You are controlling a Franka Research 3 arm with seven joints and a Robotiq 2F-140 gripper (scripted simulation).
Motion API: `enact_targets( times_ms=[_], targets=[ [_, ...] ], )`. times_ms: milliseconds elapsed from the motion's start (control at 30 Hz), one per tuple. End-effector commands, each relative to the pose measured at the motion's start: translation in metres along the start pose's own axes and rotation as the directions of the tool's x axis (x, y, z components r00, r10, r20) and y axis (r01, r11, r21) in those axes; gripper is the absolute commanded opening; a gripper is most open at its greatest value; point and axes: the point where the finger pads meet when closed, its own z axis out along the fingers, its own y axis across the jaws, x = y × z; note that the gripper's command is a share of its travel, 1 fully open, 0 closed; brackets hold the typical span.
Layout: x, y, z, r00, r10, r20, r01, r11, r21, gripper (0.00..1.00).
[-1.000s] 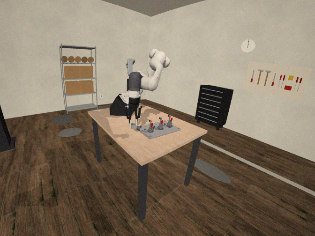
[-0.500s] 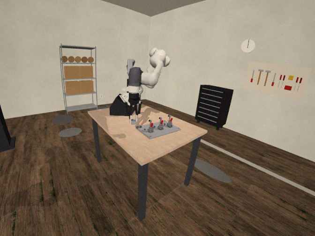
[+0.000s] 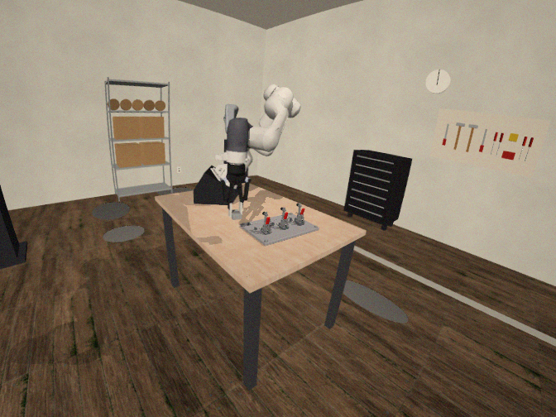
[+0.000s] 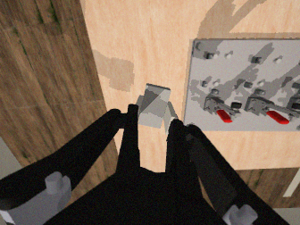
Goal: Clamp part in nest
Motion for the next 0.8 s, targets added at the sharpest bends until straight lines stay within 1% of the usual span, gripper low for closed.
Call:
enact_targets(
  times_ms=[0,200,367,433,567,767],
  targets=[
    [-0.0010,-0.0010,-0.0033,1.000,0.004,0.002,-0.004,1.000,0.003,0.00],
    [-0.0010,-0.0010,-0.0033,1.000,-0.007,0.002,0.007,1.000,0.003,0.00],
    [-0.0010,-0.0010,-0.0033,0.994,-0.107,0.001,0.107,0.994,0.003,0.00],
    [-0.0010,-0.0010,-0.0033,0.994,-0.107,0.001,0.107,0.994,0.003,0.00],
    [-0.0010,-0.0010,-0.0033,0.981,-0.193,0.001,0.193,0.981,0.003,0.00],
    [-0.0010,-0.0010,-0.0033,0.976,-0.216,0.001,0.216,0.976,0.003,0.00]
  ],
)
